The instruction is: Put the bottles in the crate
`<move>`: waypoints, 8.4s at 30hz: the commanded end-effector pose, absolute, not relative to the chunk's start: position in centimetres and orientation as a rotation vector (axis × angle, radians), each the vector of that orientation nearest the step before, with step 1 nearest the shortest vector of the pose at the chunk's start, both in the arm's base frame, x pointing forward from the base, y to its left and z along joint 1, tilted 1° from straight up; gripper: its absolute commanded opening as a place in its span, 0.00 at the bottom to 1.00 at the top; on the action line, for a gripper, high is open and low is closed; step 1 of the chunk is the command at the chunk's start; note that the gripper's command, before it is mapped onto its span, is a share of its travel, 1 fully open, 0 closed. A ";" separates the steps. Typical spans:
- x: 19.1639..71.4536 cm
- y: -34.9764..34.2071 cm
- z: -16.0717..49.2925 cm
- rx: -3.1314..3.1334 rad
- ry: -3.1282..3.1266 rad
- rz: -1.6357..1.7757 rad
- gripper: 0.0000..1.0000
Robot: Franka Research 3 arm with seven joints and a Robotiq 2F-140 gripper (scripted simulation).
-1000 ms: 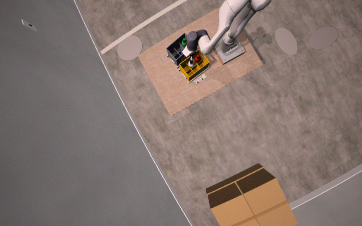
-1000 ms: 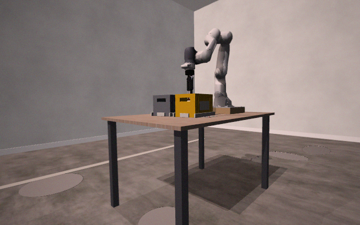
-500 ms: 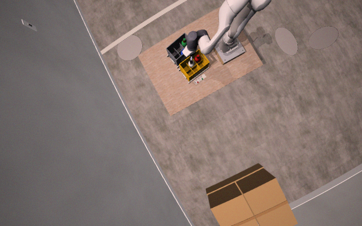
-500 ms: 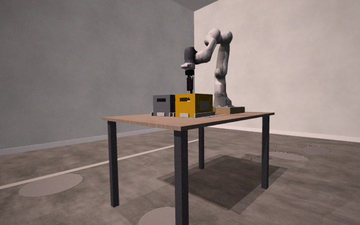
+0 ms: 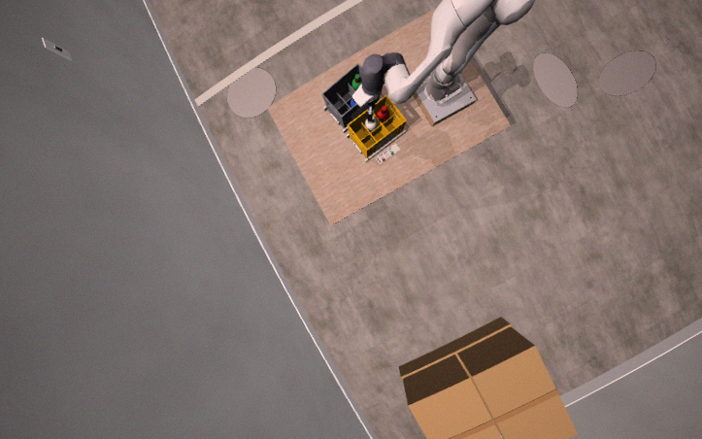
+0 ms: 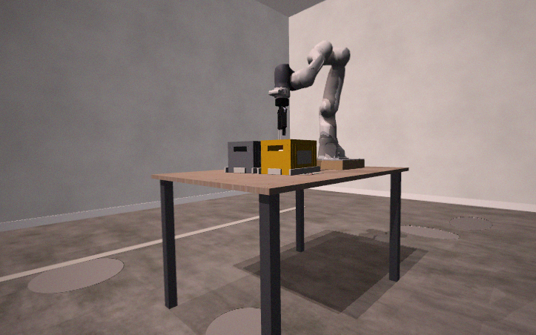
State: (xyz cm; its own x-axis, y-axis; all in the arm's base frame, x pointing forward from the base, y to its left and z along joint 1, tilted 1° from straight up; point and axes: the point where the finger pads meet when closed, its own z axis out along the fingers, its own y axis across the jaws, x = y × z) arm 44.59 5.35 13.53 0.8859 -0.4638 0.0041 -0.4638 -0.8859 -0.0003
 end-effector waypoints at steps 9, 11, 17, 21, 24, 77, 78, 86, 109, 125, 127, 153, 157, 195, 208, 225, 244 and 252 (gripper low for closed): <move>44.2 5.5 16.5 3.056 -0.728 -0.018 0.38; 44.2 5.5 16.5 3.056 -0.728 -0.018 0.38; 44.2 5.5 18.1 3.056 -0.728 -0.018 0.38; 44.2 5.5 18.9 3.056 -0.728 -0.018 0.38; 44.2 5.5 18.9 3.056 -0.728 -0.018 0.38; 44.2 5.5 18.9 3.056 -0.728 -0.018 0.38; 44.2 5.5 18.9 3.056 -0.728 -0.018 0.38; 43.9 4.3 18.9 3.056 -0.728 -0.018 0.38; 43.3 -6.2 18.9 3.056 -0.728 -0.018 0.38; 43.0 -13.2 18.9 3.056 -0.728 -0.018 0.38; 42.9 -14.2 18.9 3.056 -0.728 -0.018 0.38; 42.5 -21.0 18.8 3.056 -0.728 -0.018 0.38; 42.5 -21.0 18.7 3.056 -0.728 -0.018 0.38; 42.5 -21.0 14.2 3.056 -0.728 -0.018 0.38; 42.5 -21.0 12.7 3.056 -0.728 -0.018 0.38; 42.5 -21.0 10.7 3.056 -0.728 -0.018 0.38; 42.5 -21.0 10.5 3.056 -0.728 -0.018 0.00; 42.5 -21.0 10.5 3.056 -0.728 -0.018 0.00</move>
